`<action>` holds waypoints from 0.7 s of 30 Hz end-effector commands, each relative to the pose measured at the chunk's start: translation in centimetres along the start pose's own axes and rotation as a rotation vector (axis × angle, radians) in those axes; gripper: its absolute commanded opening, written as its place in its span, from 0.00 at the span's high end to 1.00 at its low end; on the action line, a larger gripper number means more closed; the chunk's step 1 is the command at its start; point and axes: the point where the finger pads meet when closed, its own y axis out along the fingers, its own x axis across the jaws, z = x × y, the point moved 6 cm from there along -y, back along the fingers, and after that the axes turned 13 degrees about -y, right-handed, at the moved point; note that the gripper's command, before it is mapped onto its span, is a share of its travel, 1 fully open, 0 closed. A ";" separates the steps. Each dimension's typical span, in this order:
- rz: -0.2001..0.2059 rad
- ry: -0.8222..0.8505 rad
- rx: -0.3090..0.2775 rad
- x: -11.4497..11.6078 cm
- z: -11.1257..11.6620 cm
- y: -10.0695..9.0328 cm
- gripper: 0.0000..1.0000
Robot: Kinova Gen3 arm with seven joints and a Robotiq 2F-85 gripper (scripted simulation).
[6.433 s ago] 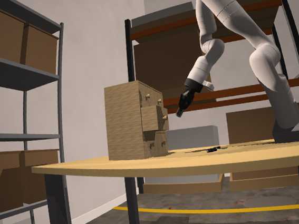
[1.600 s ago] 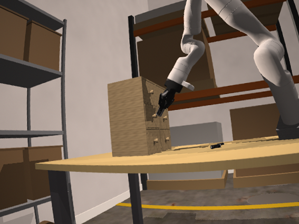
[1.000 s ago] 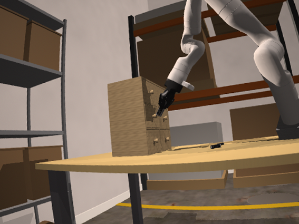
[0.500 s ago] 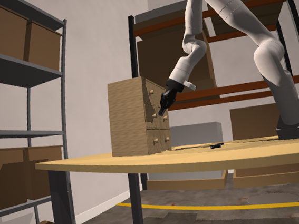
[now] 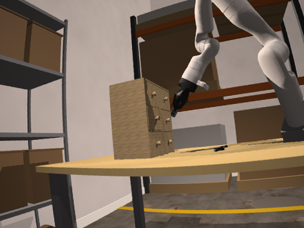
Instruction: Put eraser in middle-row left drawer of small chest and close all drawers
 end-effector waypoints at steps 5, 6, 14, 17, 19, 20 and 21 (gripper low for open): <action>0.002 0.001 -0.002 -0.1 0.0 -0.3 1.00; 0.002 0.001 -0.002 -0.1 0.0 -0.4 1.00; 0.002 0.001 -0.002 -0.1 -0.1 -1.4 1.00; 0.002 0.001 -0.002 -0.1 -0.1 -2.1 1.00; 0.002 0.001 -0.002 -0.1 -0.2 -2.7 1.00; 0.002 0.001 -0.002 -0.1 -0.2 -3.0 1.00; 0.002 0.001 -0.002 -0.1 -0.2 -3.4 1.00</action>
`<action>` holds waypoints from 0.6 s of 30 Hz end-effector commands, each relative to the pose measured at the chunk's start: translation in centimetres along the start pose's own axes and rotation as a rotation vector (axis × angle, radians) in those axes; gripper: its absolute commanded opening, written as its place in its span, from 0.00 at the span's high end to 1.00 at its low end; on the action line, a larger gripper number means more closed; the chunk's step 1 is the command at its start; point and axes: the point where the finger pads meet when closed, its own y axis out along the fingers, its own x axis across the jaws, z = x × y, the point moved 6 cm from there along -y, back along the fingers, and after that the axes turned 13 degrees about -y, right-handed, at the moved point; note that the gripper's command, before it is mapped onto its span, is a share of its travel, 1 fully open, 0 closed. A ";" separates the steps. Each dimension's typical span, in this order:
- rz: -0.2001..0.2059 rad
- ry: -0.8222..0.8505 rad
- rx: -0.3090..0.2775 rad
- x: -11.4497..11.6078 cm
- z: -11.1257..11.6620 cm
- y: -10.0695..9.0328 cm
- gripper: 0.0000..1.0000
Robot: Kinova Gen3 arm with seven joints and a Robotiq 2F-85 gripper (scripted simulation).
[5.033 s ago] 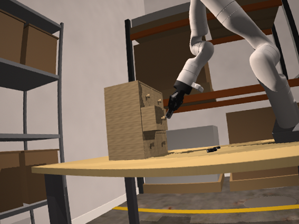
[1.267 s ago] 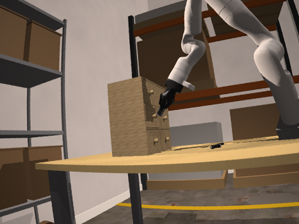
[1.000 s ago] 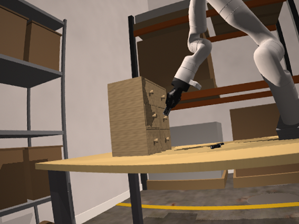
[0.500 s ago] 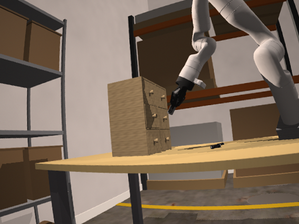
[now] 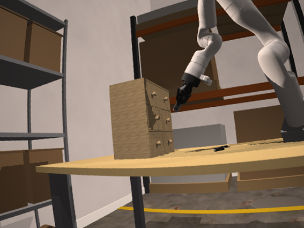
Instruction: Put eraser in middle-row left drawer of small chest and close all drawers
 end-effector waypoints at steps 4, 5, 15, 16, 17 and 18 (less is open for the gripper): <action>0.017 -0.005 -0.013 -0.3 -0.5 -1.5 1.00; 0.017 -0.005 -0.013 -0.3 -0.5 -1.9 1.00; 0.017 -0.005 -0.013 -0.3 -0.6 -5.3 1.00; 0.017 -0.005 -0.013 -0.3 -0.6 -5.6 1.00; 0.017 -0.005 -0.013 -0.3 -0.6 -5.8 1.00; 0.017 -0.005 -0.013 -0.3 -0.6 -6.1 1.00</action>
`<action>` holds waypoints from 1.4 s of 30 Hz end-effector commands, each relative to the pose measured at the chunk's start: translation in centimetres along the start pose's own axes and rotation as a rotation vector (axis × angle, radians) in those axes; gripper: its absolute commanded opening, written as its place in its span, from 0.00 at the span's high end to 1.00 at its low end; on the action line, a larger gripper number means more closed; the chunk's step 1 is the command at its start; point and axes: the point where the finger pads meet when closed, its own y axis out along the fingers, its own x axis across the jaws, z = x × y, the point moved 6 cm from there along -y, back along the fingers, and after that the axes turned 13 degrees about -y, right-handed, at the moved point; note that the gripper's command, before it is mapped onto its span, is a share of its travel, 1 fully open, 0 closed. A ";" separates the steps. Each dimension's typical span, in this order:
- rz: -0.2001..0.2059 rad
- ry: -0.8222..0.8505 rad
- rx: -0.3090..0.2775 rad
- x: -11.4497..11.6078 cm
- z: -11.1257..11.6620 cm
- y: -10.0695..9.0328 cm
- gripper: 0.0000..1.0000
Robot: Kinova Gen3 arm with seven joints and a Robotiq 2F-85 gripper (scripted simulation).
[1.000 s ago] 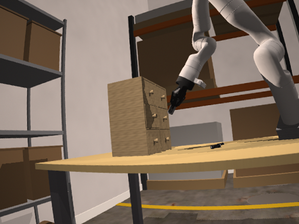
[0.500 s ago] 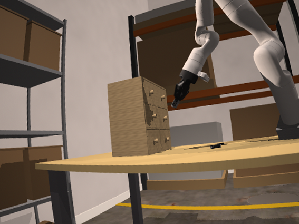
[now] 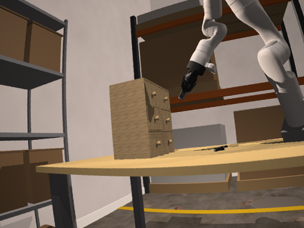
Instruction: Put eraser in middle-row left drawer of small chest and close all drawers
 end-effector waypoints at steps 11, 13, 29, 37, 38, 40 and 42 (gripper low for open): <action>0.016 -0.006 -0.012 -0.2 -0.4 -1.6 1.00; 0.016 -0.006 -0.012 -0.2 -0.4 -1.6 1.00; 0.013 -0.007 -0.001 -0.2 -0.5 -1.9 1.00; 0.008 -0.007 0.018 -0.2 -0.6 -2.3 1.00; 0.007 -0.007 0.022 -0.2 -0.6 -2.4 1.00; 0.006 -0.006 0.032 -0.3 -0.6 -2.6 1.00; 0.003 -0.006 0.042 -0.3 -0.7 -2.8 1.00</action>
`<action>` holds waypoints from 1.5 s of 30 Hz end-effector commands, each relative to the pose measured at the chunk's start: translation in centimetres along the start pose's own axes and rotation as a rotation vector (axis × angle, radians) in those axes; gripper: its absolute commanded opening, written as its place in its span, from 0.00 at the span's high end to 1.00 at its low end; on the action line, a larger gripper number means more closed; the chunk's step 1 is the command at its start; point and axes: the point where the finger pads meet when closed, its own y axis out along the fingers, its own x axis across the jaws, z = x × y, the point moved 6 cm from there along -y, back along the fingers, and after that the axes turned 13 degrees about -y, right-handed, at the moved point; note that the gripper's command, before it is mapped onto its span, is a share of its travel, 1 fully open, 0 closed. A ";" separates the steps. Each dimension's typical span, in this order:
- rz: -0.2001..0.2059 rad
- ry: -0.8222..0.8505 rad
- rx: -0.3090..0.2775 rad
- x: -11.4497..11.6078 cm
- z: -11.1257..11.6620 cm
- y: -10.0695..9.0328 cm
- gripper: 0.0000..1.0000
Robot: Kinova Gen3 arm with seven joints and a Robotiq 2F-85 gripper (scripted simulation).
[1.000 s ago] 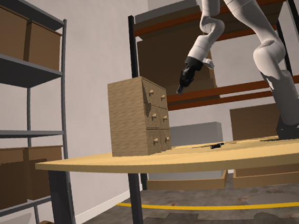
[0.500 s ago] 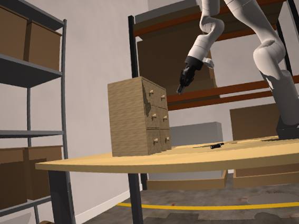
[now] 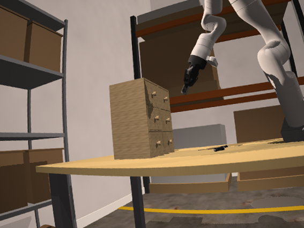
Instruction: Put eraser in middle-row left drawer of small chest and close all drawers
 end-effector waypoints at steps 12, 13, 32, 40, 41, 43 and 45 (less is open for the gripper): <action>-0.013 -0.006 0.075 -0.2 -0.6 -1.9 1.00; -0.014 -0.006 0.085 -0.2 -0.6 -2.1 1.00; -0.063 -0.006 0.295 -0.3 -1.3 -6.3 1.00; -0.087 -0.005 0.403 -0.4 -1.6 -8.4 1.00; -0.090 -0.005 0.416 -0.4 -1.7 -8.6 1.00; -0.095 -0.005 0.439 -0.4 -1.7 -9.0 1.00; -0.098 -0.005 0.450 -0.4 -1.8 -9.2 1.00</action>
